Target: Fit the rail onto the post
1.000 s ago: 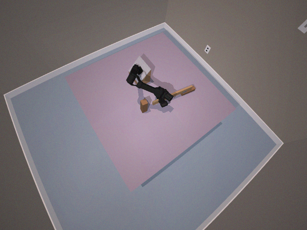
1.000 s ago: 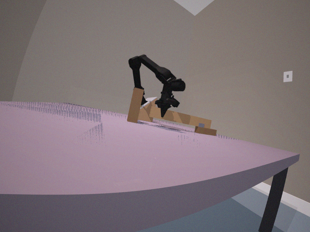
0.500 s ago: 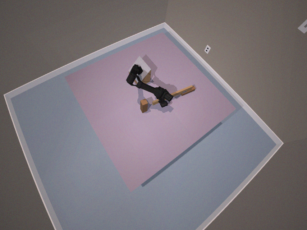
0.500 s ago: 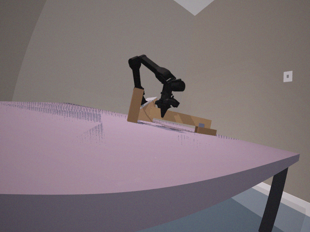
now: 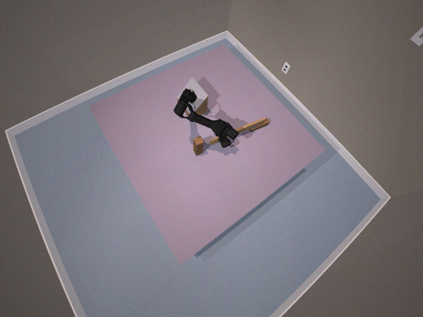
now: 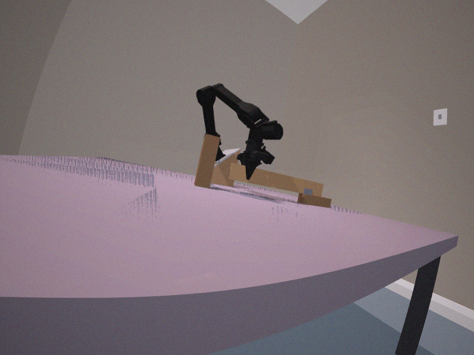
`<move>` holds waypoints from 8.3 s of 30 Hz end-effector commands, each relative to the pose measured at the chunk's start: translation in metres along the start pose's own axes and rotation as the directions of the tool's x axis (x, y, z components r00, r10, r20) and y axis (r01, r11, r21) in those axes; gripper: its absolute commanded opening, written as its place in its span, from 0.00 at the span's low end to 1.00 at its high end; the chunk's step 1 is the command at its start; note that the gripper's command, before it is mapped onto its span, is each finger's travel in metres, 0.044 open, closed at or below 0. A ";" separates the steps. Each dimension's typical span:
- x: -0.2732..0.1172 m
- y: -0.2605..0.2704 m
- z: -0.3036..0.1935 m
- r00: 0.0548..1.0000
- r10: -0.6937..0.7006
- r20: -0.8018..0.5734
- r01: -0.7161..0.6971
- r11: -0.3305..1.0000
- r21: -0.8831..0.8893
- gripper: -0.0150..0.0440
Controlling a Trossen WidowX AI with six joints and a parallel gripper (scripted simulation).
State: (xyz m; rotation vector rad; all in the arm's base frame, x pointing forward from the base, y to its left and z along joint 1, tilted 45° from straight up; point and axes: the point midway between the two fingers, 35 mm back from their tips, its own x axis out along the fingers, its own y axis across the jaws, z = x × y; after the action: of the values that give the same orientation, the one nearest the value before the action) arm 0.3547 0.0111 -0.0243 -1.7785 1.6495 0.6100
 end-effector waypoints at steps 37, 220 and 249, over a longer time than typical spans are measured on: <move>-0.003 0.000 0.003 1.000 -0.007 0.010 0.007 1.000 0.001 0.25; -0.004 -0.001 -0.009 1.000 -0.007 0.010 0.007 1.000 0.000 0.25; -0.002 -0.001 -0.018 1.000 -0.007 0.009 0.007 1.000 0.000 0.25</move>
State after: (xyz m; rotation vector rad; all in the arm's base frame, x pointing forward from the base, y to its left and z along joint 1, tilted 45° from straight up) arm 0.3531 -0.0008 -0.0139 -1.7732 1.6469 0.6161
